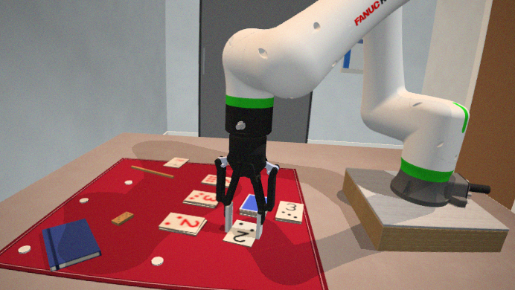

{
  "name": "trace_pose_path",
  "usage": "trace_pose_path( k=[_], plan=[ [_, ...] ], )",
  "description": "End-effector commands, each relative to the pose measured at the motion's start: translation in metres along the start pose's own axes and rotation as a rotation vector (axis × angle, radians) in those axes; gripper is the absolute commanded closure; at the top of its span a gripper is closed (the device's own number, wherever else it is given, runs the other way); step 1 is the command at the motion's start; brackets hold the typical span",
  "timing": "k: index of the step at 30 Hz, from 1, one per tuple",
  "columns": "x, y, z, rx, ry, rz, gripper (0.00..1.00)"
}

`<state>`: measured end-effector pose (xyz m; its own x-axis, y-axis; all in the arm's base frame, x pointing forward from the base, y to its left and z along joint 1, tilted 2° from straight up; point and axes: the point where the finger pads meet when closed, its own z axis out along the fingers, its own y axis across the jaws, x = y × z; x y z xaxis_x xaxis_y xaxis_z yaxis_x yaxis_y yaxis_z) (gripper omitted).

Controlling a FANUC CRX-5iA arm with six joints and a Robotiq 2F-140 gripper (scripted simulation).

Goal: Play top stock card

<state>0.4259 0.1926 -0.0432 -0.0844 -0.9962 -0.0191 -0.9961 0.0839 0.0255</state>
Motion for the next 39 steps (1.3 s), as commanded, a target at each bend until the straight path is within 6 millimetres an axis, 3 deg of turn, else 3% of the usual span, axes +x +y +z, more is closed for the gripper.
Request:
trace_pose_path(
  k=[1, 19, 32, 39],
  plan=[
    [0.000, 0.000, 0.000, 0.000, 0.000, 0.000, 0.57],
    [0.000, 0.000, -0.001, 0.000, 0.000, 0.000, 0.59],
    [0.000, 0.000, -0.034, 0.000, 0.000, 0.000, 0.59],
    [0.000, 0.000, -0.040, 0.000, 0.000, 0.000, 0.59]
  ],
)
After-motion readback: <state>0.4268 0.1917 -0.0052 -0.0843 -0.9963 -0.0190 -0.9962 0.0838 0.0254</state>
